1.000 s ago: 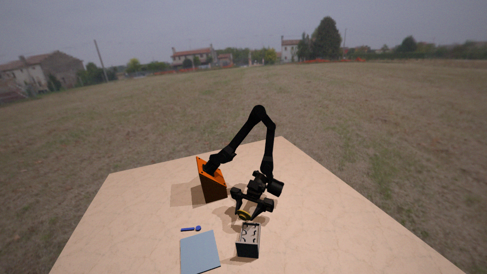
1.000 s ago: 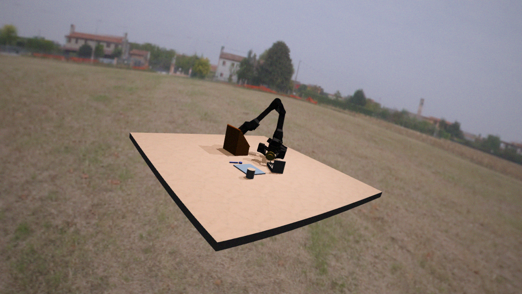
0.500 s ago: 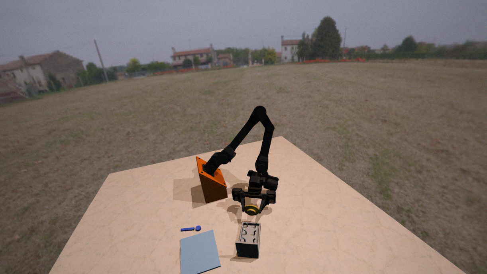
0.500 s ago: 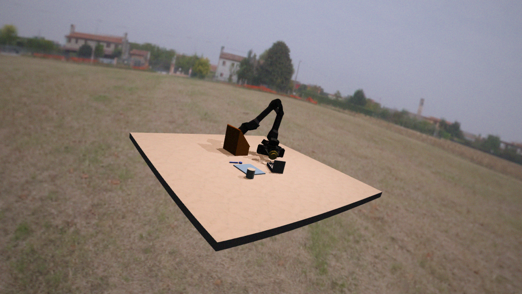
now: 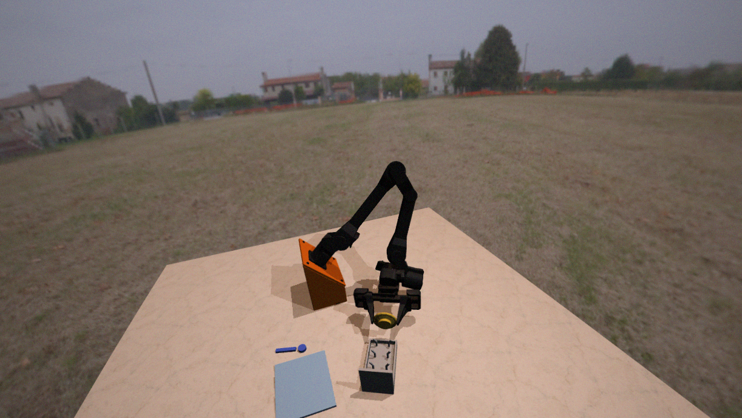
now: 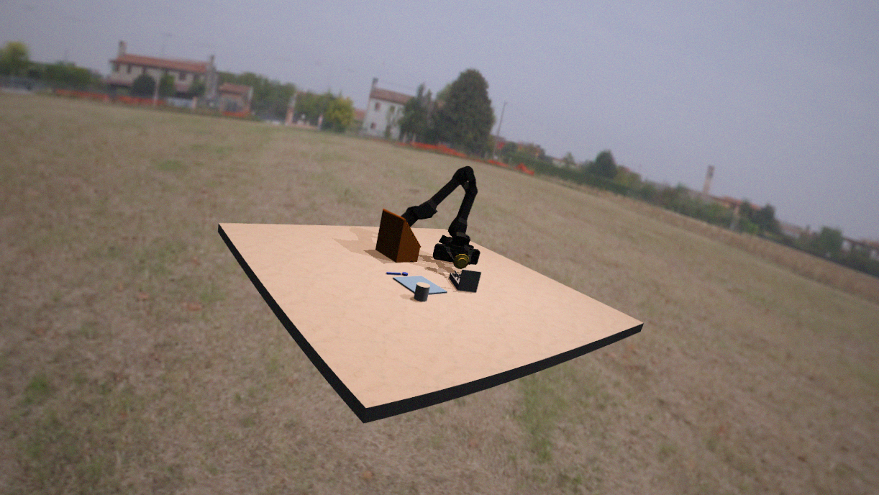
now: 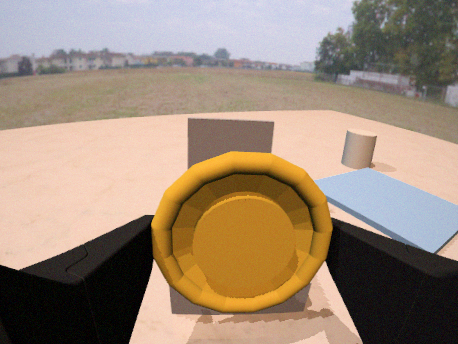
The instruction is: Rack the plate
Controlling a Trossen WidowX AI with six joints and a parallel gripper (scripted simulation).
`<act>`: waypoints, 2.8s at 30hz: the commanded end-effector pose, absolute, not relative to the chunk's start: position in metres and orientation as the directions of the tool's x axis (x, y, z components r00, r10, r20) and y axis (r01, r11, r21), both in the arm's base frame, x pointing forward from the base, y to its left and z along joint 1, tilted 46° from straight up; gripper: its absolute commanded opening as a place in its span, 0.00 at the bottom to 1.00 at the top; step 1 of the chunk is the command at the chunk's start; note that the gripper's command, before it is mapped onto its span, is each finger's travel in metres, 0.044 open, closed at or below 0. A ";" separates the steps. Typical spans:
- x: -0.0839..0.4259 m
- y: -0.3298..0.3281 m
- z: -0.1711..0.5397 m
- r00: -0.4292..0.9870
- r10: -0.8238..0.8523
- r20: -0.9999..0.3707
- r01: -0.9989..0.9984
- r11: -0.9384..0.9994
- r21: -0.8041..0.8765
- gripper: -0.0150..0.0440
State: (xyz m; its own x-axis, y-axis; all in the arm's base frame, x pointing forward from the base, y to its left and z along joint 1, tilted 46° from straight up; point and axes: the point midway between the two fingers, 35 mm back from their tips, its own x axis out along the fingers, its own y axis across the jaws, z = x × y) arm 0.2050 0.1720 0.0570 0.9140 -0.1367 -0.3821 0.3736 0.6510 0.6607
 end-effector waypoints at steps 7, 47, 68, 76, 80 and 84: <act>0.220 0.167 0.051 0.912 -0.139 -0.385 0.377 0.653 0.657 0.25; 0.252 0.168 0.027 0.921 -0.131 -0.366 0.364 0.621 0.694 0.25; 0.251 0.167 0.027 0.920 -0.127 -0.370 0.365 0.623 0.692 0.48; 0.251 0.167 0.027 0.920 -0.127 -0.370 0.365 0.623 0.692 0.83; 0.251 0.167 0.027 0.920 -0.127 -0.370 0.365 0.623 0.692 0.93; 0.251 0.167 0.027 0.920 -0.127 -0.370 0.365 0.623 0.692 0.93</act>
State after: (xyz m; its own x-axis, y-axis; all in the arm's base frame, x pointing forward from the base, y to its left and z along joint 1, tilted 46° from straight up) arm 0.2513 0.1673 0.0269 0.9201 -0.1273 -0.3703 0.3648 0.6229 0.6921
